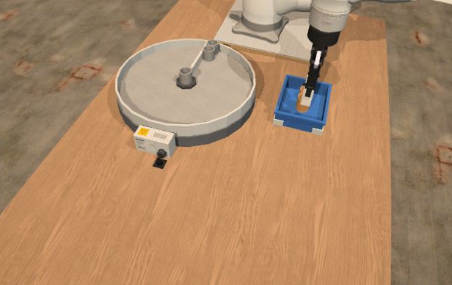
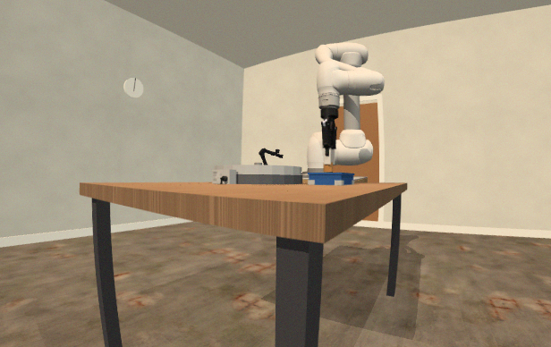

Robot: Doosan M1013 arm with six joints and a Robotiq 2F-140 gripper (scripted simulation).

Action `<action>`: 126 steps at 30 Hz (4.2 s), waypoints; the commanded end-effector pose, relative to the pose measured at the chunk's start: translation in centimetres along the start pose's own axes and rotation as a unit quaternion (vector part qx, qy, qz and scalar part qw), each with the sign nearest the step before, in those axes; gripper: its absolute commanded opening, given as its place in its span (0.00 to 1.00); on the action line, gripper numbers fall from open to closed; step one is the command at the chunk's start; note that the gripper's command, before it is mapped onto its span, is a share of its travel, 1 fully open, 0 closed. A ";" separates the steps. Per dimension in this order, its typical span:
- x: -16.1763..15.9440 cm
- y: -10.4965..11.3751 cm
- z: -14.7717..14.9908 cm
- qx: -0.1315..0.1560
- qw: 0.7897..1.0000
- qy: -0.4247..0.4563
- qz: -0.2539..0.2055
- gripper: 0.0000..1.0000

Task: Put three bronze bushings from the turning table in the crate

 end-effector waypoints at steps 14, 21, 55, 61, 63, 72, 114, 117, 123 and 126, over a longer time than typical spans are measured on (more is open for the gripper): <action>0.0 0.0 0.0 0.000 1.000 0.000 0.000 0.00; 0.0 0.0 0.0 0.000 1.000 0.000 0.000 0.00; 0.0 -2.9 0.0 0.000 1.000 0.000 0.000 0.00; 0.0 -3.7 0.0 0.000 1.000 0.000 0.000 0.00; 0.0 -3.9 0.0 0.000 1.000 0.000 0.000 0.00; 0.0 -4.2 0.0 0.000 1.000 0.000 0.000 0.00; 0.0 -4.2 0.0 0.000 1.000 0.000 0.000 0.00; 0.0 -4.2 0.0 0.000 1.000 0.000 0.000 0.00; 0.0 -4.4 0.0 0.000 1.000 0.000 0.000 0.00; 0.0 -4.5 0.0 0.000 1.000 0.000 0.000 0.00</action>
Point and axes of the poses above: the point where the finger pads meet when closed, its own y axis back along the fingers, its own z axis across the jaws, x = y × z, the point moved 6 cm from there along y, back along the fingers, and after that the axes turned 5 degrees about y, right-handed, at the moved point
